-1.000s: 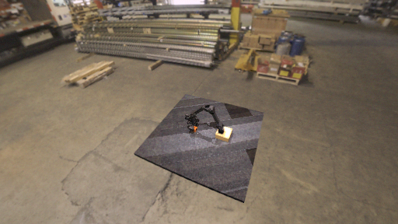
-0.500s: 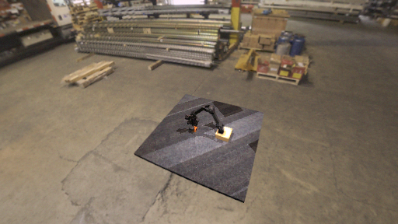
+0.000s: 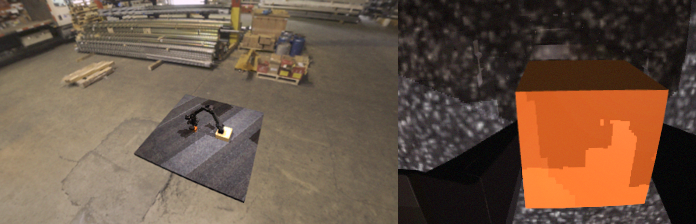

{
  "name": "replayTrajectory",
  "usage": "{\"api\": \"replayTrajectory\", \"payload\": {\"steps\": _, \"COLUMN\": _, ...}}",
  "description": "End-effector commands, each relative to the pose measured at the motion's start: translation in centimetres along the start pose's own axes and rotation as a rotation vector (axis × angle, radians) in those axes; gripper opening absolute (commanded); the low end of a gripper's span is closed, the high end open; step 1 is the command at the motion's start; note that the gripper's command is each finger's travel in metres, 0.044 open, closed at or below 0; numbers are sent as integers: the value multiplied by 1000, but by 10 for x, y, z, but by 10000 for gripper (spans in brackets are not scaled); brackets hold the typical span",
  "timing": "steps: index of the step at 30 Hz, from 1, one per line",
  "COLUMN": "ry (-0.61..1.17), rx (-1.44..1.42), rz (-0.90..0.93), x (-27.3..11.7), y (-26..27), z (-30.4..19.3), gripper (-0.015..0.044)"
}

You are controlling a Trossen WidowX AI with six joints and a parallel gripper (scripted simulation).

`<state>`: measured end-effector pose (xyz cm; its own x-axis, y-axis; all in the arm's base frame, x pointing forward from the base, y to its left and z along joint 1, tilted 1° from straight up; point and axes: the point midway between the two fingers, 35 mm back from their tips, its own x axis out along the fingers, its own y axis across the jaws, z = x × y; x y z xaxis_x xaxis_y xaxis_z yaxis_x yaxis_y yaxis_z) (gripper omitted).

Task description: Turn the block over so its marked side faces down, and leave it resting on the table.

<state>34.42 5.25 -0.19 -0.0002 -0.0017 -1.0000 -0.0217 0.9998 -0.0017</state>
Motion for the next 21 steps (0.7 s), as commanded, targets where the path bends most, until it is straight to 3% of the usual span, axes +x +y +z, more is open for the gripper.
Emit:
{"api": "replayTrajectory", "payload": {"steps": 1, "ry": -10, "rx": -6, "rz": 3, "x": -22, "y": 0, "z": 2, "gripper": 0}}
{"api": "replayTrajectory", "payload": {"steps": 7, "ry": -21, "rx": -6, "rz": 3, "x": -26, "y": 0, "z": 2, "gripper": 0}}
{"api": "replayTrajectory", "payload": {"steps": 21, "ry": -246, "rx": -11, "rz": 0, "x": -19, "y": 1, "z": 4, "gripper": 0}}
